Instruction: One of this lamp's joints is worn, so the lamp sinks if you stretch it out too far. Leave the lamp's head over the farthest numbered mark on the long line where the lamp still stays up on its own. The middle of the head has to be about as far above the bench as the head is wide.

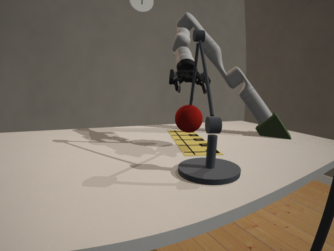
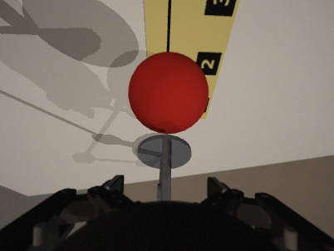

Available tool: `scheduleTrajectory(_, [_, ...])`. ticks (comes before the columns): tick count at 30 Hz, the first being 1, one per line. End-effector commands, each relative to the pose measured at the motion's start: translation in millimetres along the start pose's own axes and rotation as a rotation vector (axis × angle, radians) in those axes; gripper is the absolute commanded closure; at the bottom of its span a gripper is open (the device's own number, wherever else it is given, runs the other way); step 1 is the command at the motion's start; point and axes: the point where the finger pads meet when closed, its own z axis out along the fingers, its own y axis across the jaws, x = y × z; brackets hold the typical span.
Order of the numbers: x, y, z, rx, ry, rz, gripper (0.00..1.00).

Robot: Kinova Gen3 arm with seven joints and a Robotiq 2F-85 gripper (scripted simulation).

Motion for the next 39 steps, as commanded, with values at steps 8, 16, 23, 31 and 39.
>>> scheduleTrajectory(8, [-0.7,0.1,-26.2,0.001,-0.001,-0.001,0.00])
scheduleTrajectory(16, [-0.8,0.4,-60.9,0.001,-0.001,-0.001,0.00])
scheduleTrajectory(23, [0.8,1.1,-80.2,-0.003,0.004,-0.001,0.00])
scheduleTrajectory(31, [3.8,2.4,-110.1,-0.010,0.014,0.000,0.00])
scheduleTrajectory(39, [5.3,3.6,-120.0,-0.014,0.020,-0.001,0.00])
